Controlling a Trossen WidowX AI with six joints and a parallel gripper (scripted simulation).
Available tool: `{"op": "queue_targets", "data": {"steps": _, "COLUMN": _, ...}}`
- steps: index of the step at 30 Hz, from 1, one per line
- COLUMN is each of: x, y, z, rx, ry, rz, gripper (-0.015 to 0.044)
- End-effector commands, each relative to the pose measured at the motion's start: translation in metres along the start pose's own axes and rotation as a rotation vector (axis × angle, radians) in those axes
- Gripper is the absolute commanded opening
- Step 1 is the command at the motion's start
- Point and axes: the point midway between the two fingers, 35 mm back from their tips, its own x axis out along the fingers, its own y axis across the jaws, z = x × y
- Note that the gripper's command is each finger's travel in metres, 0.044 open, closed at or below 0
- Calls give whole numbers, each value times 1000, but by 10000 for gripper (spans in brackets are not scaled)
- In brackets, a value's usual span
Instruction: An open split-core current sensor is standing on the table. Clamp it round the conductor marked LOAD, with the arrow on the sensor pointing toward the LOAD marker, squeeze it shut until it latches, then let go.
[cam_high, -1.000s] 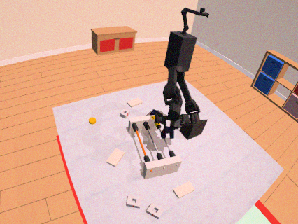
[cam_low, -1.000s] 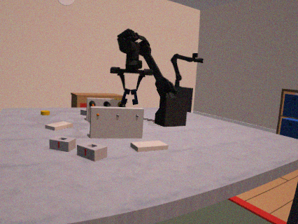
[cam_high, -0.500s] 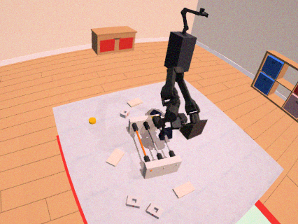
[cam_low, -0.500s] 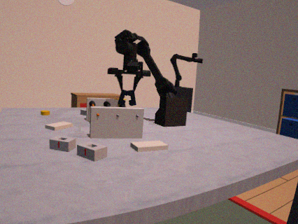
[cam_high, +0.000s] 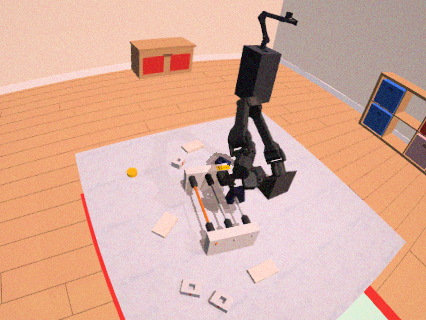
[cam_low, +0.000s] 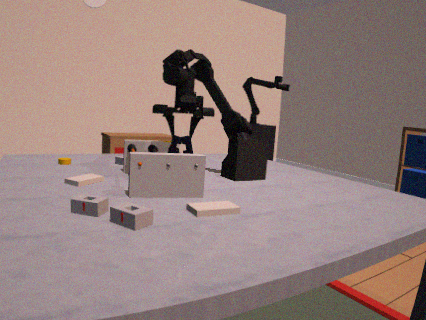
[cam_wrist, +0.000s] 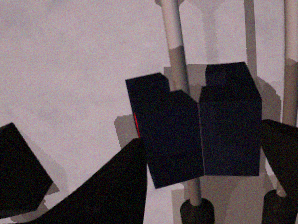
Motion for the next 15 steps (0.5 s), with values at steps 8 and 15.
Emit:
{"op": "queue_targets", "data": {"steps": 8, "x": 21, "y": 2, "z": -2, "rx": -8, "ry": 9, "rz": 1, "gripper": 0}}
{"op": "queue_targets", "data": {"steps": 15, "x": 30, "y": 3, "z": -2, "rx": -7, "ry": 10, "rz": 0, "gripper": 0}}
